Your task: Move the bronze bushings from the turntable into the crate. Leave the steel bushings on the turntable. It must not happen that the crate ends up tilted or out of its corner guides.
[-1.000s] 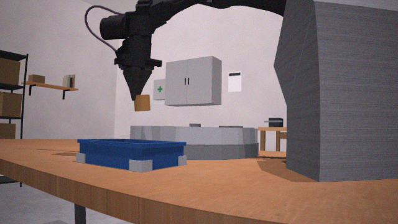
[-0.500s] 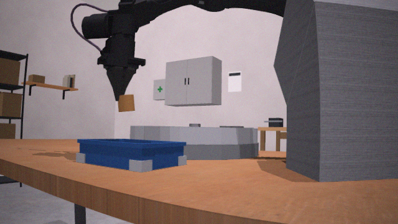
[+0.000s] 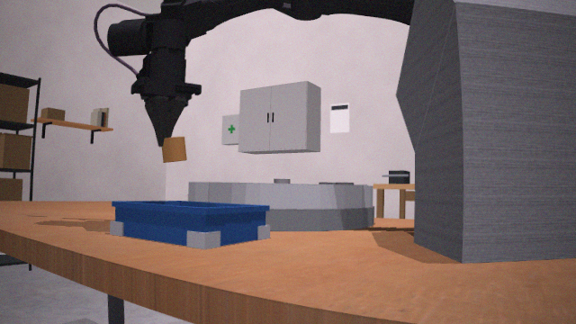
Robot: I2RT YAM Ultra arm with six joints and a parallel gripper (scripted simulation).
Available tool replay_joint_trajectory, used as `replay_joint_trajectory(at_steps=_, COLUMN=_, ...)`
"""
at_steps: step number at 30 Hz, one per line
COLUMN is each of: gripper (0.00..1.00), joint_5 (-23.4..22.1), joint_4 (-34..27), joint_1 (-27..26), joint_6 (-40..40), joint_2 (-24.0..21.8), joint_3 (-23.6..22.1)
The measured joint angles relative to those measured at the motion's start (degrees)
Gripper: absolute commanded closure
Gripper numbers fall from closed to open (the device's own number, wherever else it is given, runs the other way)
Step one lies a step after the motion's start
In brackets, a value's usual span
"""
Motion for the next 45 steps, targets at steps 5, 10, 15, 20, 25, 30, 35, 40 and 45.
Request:
replay_joint_trajectory(at_steps=5, gripper=1.00, joint_5=0.0, joint_4=-1.1, joint_1=0.2, joint_6=0.3, joint_2=0.8, joint_3=1.3)
replay_joint_trajectory(at_steps=10, gripper=1.00, joint_5=0.0, joint_4=-1.9, joint_1=0.2, joint_6=0.4, joint_2=0.7, joint_3=2.3)
replay_joint_trajectory(at_steps=15, gripper=1.00, joint_5=0.0, joint_4=-2.1, joint_1=0.2, joint_6=0.5, joint_2=0.9, joint_3=2.9)
replay_joint_trajectory(at_steps=20, gripper=1.00, joint_5=0.0, joint_4=-2.6, joint_1=0.2, joint_6=0.6, joint_2=1.0, joint_3=2.9)
replay_joint_trajectory(at_steps=25, gripper=1.00, joint_5=0.0, joint_4=-2.7, joint_1=0.2, joint_6=0.6, joint_2=1.1, joint_3=2.9)
replay_joint_trajectory(at_steps=30, gripper=1.00, joint_5=0.0, joint_4=-2.7, joint_1=0.2, joint_6=0.6, joint_2=1.1, joint_3=2.9)
replay_joint_trajectory(at_steps=35, gripper=1.00, joint_5=0.0, joint_4=-2.7, joint_1=0.2, joint_6=0.6, joint_2=1.1, joint_3=2.9)
replay_joint_trajectory(at_steps=40, gripper=1.00, joint_5=0.0, joint_4=-2.7, joint_1=0.2, joint_6=0.6, joint_2=1.1, joint_3=2.9)
replay_joint_trajectory(at_steps=45, gripper=1.00, joint_5=0.0, joint_4=-2.7, joint_1=0.2, joint_6=0.6, joint_2=1.1, joint_3=2.9)
